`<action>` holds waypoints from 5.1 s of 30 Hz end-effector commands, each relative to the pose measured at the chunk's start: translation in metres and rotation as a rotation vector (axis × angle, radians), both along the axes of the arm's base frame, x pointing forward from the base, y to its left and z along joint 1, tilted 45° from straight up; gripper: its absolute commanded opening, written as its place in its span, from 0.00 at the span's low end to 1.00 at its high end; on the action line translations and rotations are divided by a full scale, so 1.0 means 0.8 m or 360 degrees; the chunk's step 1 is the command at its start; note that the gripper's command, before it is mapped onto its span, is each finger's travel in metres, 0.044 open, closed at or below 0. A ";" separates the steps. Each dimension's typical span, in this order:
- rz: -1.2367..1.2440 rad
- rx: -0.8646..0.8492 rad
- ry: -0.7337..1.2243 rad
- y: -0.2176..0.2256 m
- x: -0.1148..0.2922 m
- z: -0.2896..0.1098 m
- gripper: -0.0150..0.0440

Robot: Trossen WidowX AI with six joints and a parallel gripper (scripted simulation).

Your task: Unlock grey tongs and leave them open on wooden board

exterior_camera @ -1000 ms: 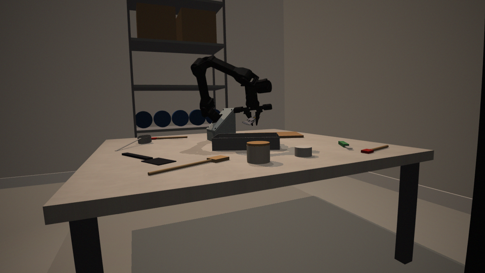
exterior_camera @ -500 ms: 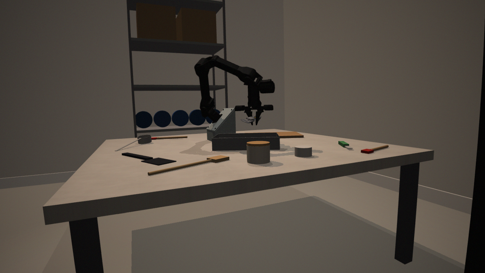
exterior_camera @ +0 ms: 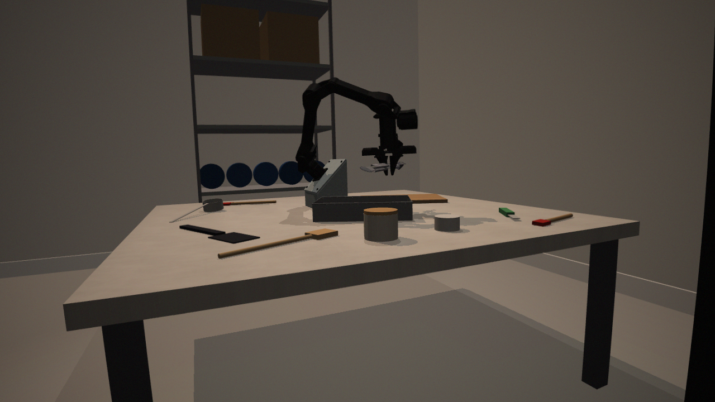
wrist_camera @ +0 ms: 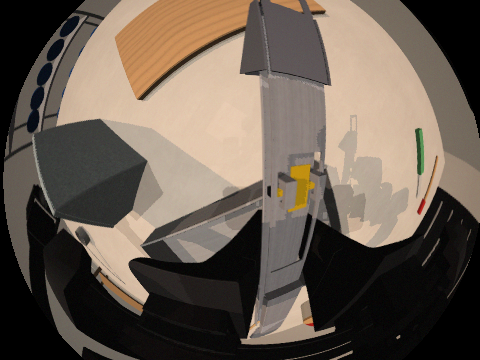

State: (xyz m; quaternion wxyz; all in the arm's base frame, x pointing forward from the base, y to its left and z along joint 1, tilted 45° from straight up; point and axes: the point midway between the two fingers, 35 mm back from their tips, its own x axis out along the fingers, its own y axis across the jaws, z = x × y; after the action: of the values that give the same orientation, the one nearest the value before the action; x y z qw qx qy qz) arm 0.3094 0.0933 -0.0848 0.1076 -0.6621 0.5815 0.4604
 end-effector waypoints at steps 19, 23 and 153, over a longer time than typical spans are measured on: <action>-0.0486 -0.0088 -0.0439 0.137 -0.070 -0.062 0.00; -0.0486 -0.0088 -0.0439 0.137 -0.070 -0.062 0.00; -0.1218 0.1834 -0.1132 0.286 -0.303 -0.067 0.00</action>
State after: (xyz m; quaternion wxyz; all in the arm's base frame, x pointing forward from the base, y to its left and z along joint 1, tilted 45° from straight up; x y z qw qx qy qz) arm 0.0666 0.3210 -0.1420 0.7636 -0.3647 0.3756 0.3780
